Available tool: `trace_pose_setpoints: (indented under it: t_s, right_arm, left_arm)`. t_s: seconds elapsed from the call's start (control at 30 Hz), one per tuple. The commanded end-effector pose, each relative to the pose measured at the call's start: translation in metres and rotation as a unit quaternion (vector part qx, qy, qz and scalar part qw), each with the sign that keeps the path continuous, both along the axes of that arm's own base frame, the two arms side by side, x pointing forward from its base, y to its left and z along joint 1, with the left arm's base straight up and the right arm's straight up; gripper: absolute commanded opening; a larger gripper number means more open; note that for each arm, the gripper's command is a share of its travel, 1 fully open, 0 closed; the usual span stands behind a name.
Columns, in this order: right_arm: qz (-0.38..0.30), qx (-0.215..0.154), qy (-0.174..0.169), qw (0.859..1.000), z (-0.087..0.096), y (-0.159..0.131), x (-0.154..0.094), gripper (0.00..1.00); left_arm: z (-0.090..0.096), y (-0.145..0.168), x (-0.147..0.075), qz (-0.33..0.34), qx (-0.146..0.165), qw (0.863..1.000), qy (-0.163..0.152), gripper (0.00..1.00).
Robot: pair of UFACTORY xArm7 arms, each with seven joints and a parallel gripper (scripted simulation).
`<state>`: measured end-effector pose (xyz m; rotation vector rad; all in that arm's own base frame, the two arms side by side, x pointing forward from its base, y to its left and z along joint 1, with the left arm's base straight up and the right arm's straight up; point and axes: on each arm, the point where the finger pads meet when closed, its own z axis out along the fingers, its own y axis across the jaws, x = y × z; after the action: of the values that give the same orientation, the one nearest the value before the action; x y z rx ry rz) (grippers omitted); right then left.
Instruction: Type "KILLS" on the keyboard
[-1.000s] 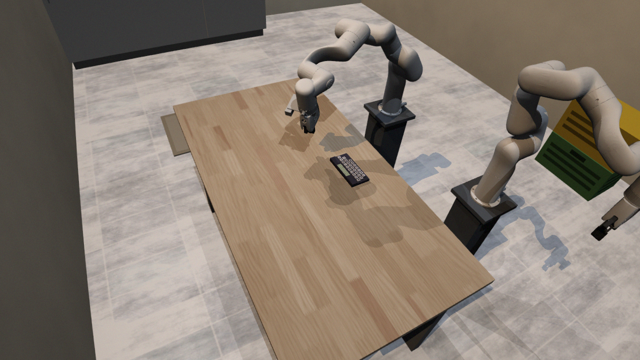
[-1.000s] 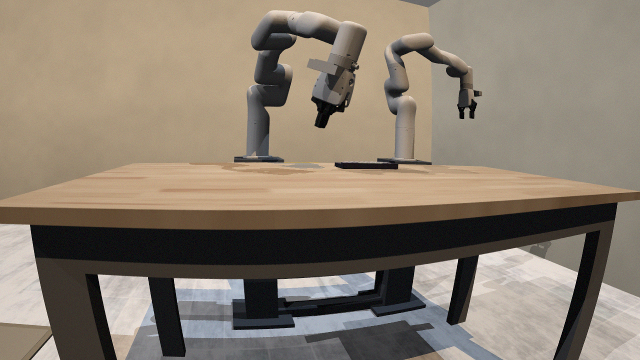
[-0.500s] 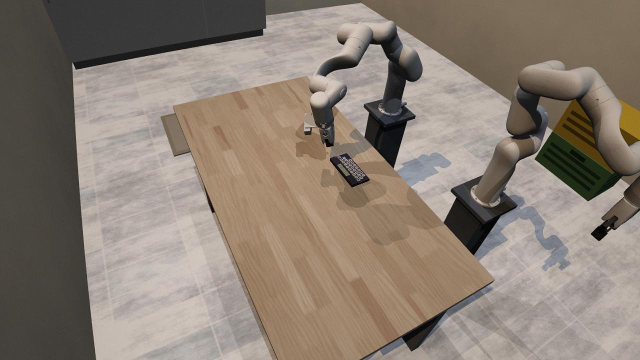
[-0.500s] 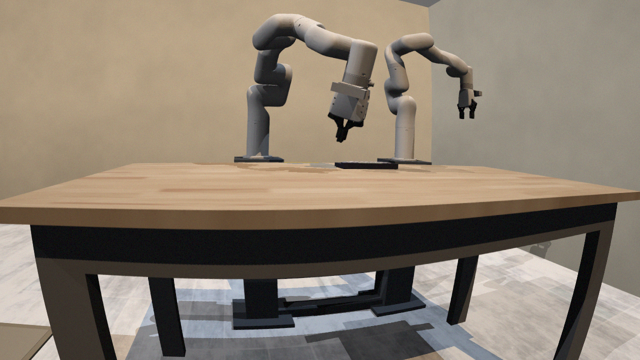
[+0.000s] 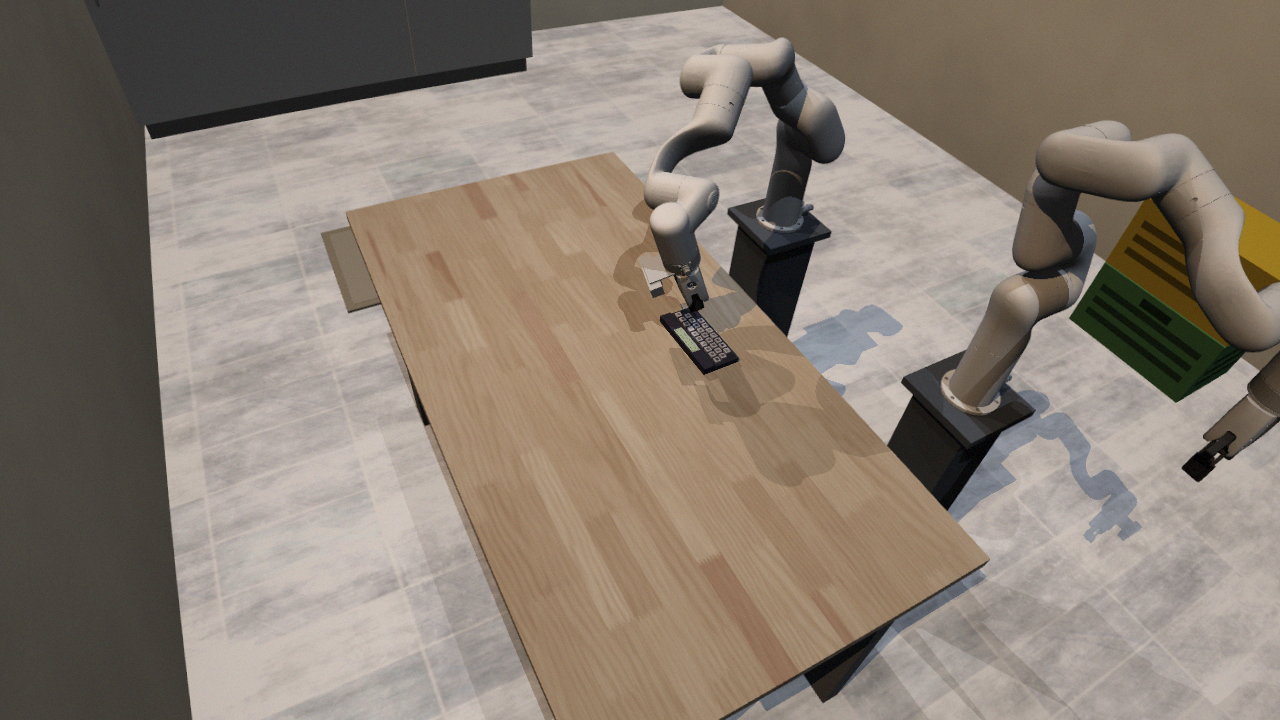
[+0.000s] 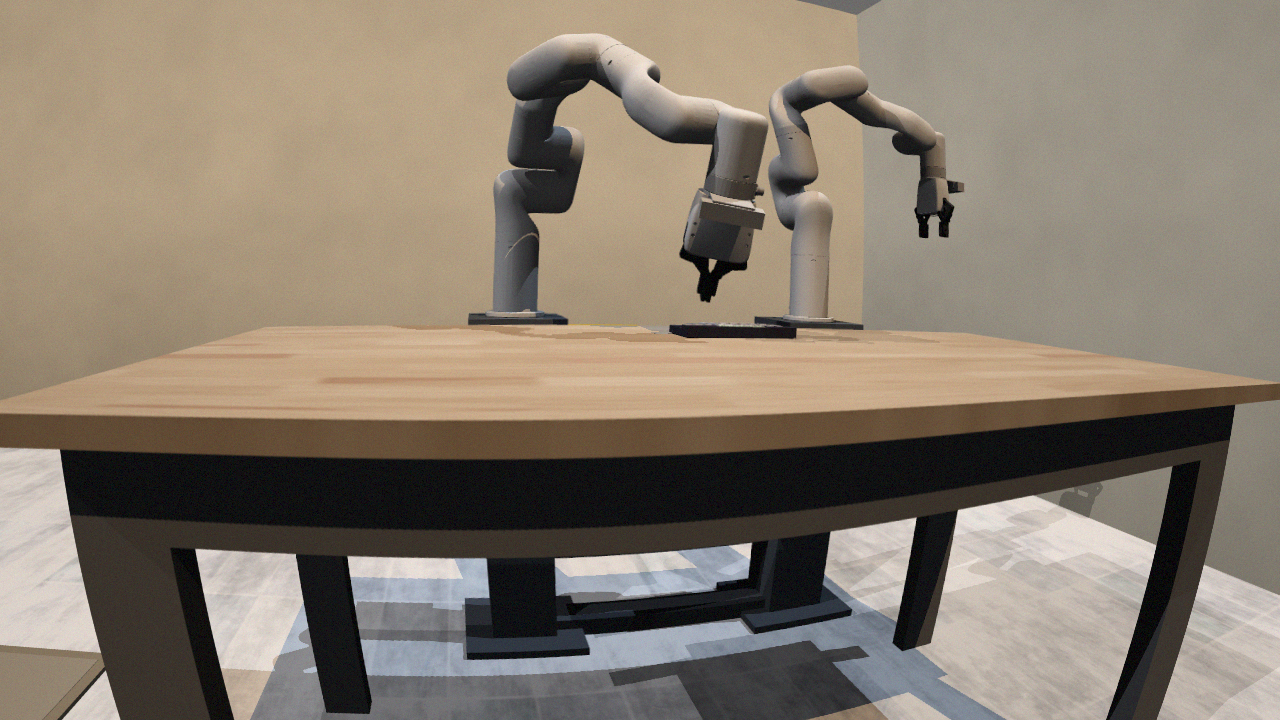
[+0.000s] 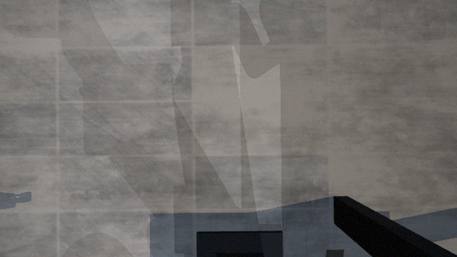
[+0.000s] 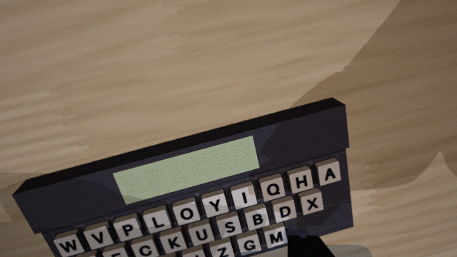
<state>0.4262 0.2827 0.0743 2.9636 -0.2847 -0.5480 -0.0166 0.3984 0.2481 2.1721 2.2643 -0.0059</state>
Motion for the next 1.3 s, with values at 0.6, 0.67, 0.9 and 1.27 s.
trace_pose_setpoints:
  t_s: [0.6, 0.67, 0.9, 1.27]
  right_arm:
    - [0.101, 0.070, 0.032, 0.992, -0.014, 0.041, -0.056, 0.00]
    - [0.104, 0.072, 0.033, 0.991, -0.014, 0.042, -0.058, 0.00]
    - [0.110, 0.076, 0.035, 0.990, -0.015, 0.044, -0.061, 0.00]
    - [0.110, 0.076, 0.035, 0.990, -0.015, 0.044, -0.061, 0.00]
  left_arm:
    - [0.002, 0.001, 0.000, 0.000, 0.003, 1.000, 0.000, 1.00]
    - [0.002, 0.001, 0.000, 0.000, 0.003, 1.000, 0.000, 1.00]
    - [0.002, 0.001, 0.000, 0.000, 0.003, 1.000, 0.000, 1.00]
    - [0.002, 0.001, 0.000, 0.000, 0.003, 1.000, 0.000, 1.00]
